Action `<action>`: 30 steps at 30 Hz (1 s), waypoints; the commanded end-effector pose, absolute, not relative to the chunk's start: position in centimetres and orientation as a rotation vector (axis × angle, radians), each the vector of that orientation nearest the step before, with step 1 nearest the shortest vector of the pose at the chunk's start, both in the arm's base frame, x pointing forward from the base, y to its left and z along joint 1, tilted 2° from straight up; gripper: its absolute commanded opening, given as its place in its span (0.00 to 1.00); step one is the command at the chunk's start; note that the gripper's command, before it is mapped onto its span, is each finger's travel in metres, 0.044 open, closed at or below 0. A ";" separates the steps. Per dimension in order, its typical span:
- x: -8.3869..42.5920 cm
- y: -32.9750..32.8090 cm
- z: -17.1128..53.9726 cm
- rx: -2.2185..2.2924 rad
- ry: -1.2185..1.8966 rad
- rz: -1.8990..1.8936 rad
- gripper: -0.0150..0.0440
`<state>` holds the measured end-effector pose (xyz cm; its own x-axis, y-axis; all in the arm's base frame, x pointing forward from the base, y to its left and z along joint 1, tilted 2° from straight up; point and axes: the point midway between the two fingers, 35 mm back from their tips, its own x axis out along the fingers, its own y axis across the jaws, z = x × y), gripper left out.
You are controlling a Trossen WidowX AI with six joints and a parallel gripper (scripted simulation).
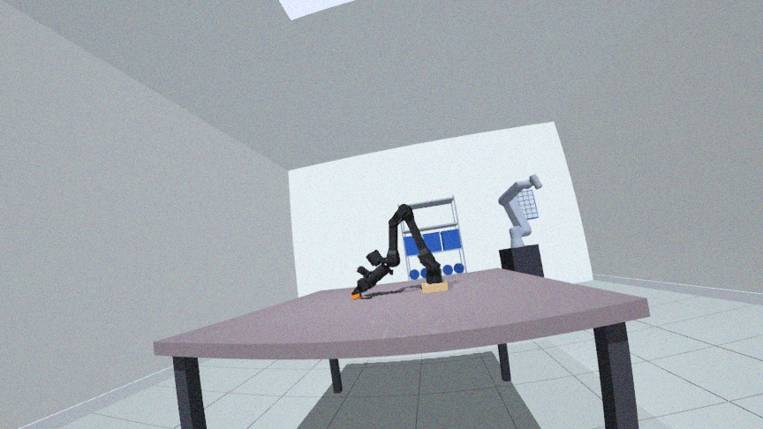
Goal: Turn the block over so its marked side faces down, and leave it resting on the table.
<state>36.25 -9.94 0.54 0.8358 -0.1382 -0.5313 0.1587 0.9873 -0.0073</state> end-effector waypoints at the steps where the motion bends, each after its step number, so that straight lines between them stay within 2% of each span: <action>1: 37.4 -10.3 1.6 0.044 0.641 -0.160 1.00; 9: 36.1 -10.0 6.3 0.068 0.952 -0.155 1.00; 30: 34.5 -9.6 8.5 0.072 1.051 -0.150 1.00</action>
<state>34.89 -9.60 7.03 0.4971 -0.0825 -0.8638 0.1603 0.9871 -0.0020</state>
